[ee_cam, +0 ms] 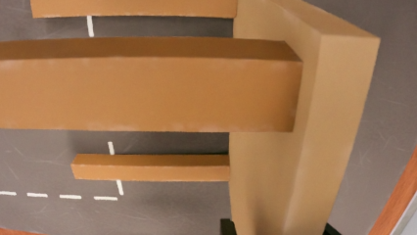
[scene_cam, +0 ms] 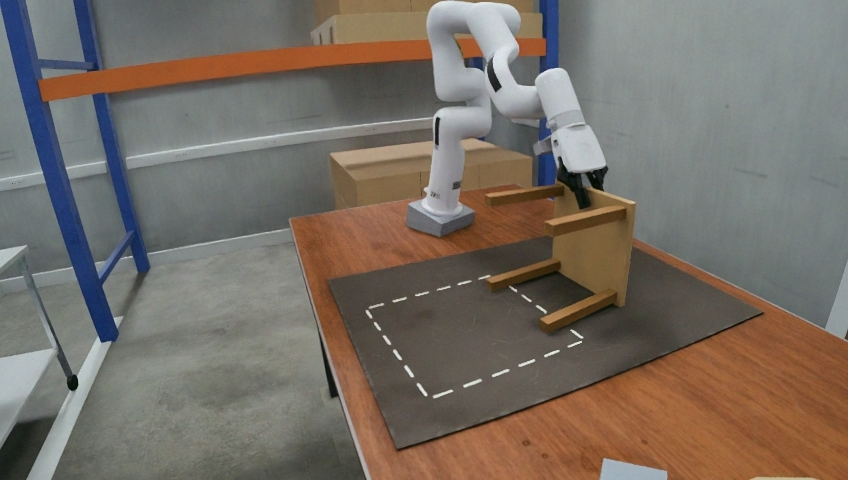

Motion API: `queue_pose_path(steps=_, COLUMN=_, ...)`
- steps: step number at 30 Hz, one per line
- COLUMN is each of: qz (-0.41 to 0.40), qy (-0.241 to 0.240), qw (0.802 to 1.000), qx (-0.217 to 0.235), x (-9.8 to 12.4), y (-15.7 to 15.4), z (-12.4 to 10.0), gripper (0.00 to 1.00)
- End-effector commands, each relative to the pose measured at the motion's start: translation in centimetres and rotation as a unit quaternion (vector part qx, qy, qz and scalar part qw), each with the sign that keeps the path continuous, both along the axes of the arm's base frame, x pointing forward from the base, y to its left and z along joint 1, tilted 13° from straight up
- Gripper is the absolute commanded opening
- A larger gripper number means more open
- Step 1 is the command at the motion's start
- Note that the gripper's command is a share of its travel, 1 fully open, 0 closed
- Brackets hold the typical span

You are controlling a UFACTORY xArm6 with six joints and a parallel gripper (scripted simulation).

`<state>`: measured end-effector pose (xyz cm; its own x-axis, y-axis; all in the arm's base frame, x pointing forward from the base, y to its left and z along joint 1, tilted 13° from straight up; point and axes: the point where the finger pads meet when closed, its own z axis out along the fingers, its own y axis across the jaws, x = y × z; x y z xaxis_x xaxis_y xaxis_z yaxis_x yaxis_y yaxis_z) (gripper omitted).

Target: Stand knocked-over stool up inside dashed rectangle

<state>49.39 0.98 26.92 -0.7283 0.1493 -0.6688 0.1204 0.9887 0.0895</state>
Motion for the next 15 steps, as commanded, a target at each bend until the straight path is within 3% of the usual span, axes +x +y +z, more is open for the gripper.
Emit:
queue_pose_path(steps=1, qz=0.000, qy=-0.002, qw=1.000, qx=0.000, x=0.30, y=0.00, z=0.02, gripper=0.45)
queue_pose_path(steps=6, qz=0.000, qy=-0.002, qw=1.000, qx=0.000, x=0.35, y=0.00, z=-0.04, gripper=0.45)
queue_pose_path(steps=7, qz=0.000, qy=-0.002, qw=1.000, qx=0.000, x=0.35, y=0.00, z=-0.04, gripper=0.21)
queue_pose_path(steps=15, qz=0.000, qy=-0.002, qw=1.000, qx=0.000, x=0.35, y=0.00, z=-0.04, gripper=0.21)
